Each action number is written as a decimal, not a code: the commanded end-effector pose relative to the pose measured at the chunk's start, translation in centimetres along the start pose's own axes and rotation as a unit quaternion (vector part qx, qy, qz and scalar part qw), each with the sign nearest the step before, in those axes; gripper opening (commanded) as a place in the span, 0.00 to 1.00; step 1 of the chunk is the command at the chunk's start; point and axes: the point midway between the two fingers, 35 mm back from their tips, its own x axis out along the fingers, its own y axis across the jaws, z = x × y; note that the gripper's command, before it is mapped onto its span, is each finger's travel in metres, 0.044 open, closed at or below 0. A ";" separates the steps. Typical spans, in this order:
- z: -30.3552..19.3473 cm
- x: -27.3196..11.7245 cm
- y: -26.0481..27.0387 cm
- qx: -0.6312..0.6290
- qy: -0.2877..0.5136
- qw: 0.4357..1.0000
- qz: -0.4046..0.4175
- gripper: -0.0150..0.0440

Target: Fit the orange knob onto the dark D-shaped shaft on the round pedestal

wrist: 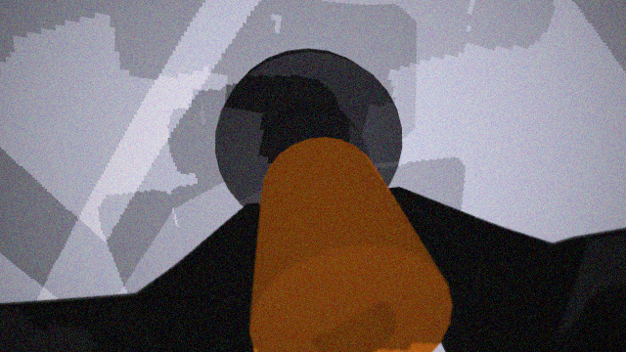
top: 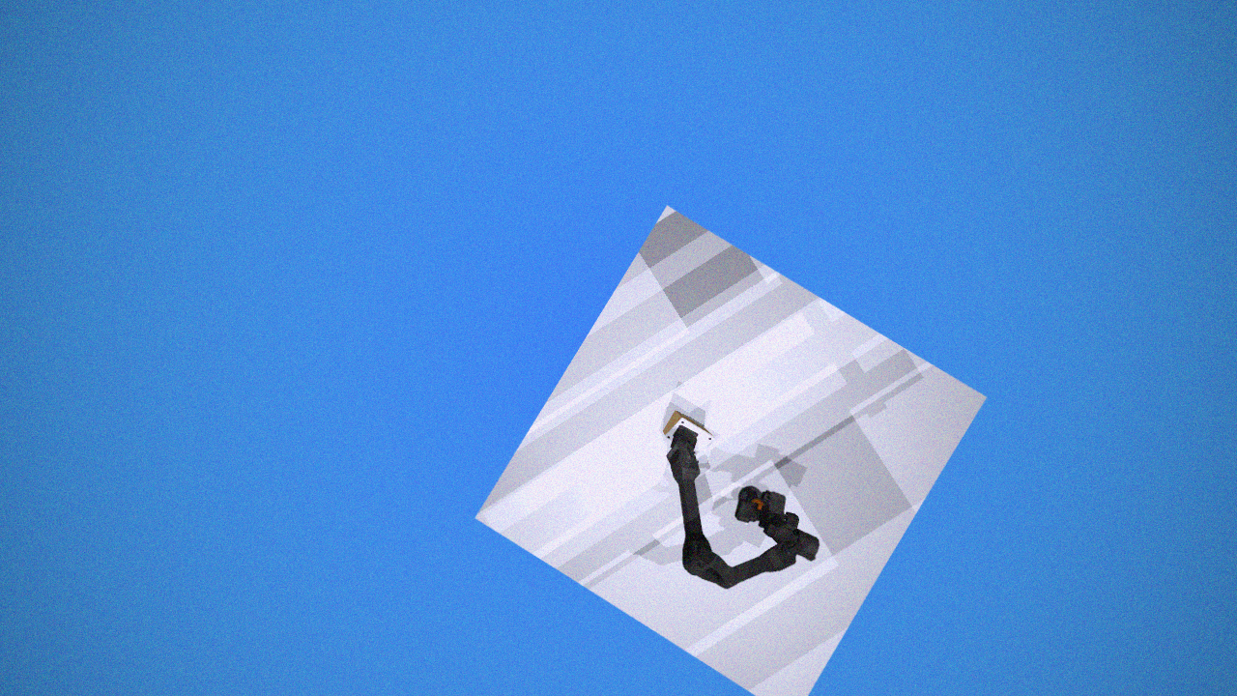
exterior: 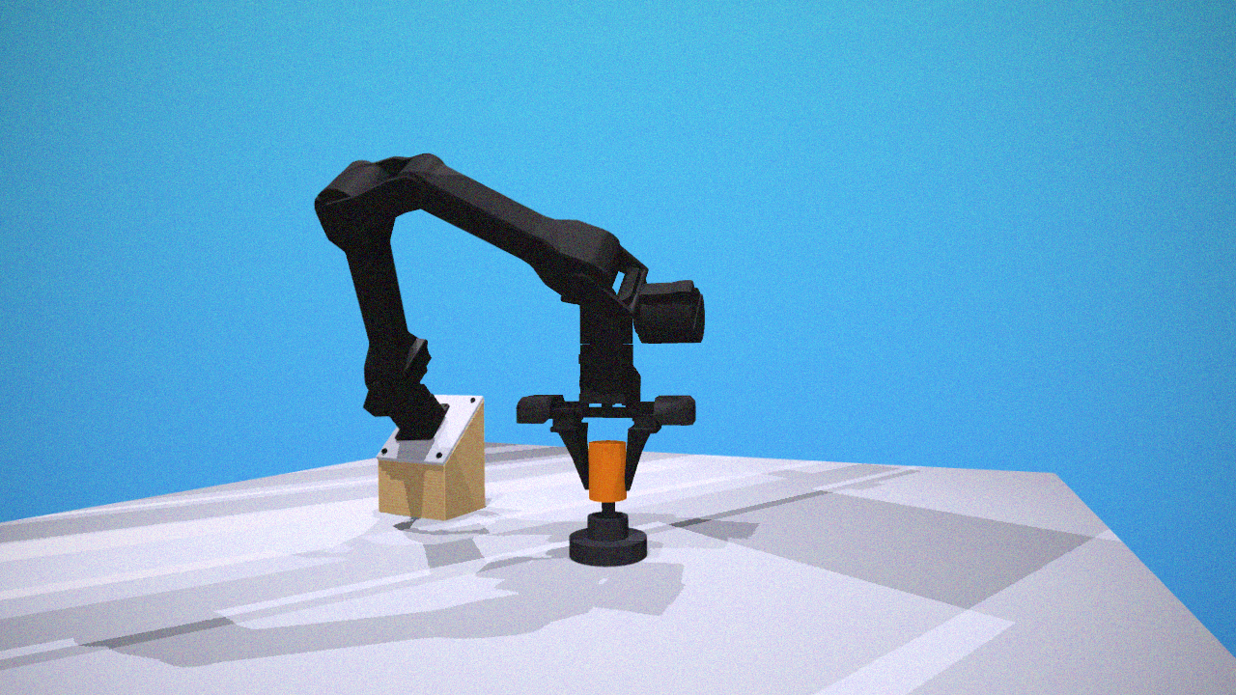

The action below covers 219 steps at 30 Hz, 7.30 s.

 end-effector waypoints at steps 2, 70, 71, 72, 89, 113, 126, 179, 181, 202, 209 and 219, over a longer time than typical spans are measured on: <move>0.1 -0.1 0.0 -0.006 0.001 1.000 -0.001 0.25; 0.1 0.2 0.0 -0.214 0.002 0.977 -0.001 0.25; 0.1 0.2 0.0 -0.214 0.002 0.977 -0.001 0.25; 0.1 0.2 0.0 -0.214 0.002 0.977 -0.001 0.25; 0.0 -0.2 -0.1 -0.295 0.002 0.956 -0.001 0.25; 0.1 -0.2 0.0 -0.315 0.002 0.949 -0.001 0.25; 0.1 0.0 0.0 -0.412 0.002 0.911 -0.001 0.25; 0.1 -0.3 -0.1 -0.516 0.002 0.857 -0.001 0.25; 0.1 -0.3 -0.1 -0.542 0.002 0.841 -0.001 0.25; 0.2 0.2 -0.1 -0.593 0.002 0.806 0.000 0.25; 0.1 -0.3 -0.1 -0.589 0.002 0.808 0.000 0.25; 0.0 -0.1 -0.1 -0.364 0.002 0.932 -0.001 0.25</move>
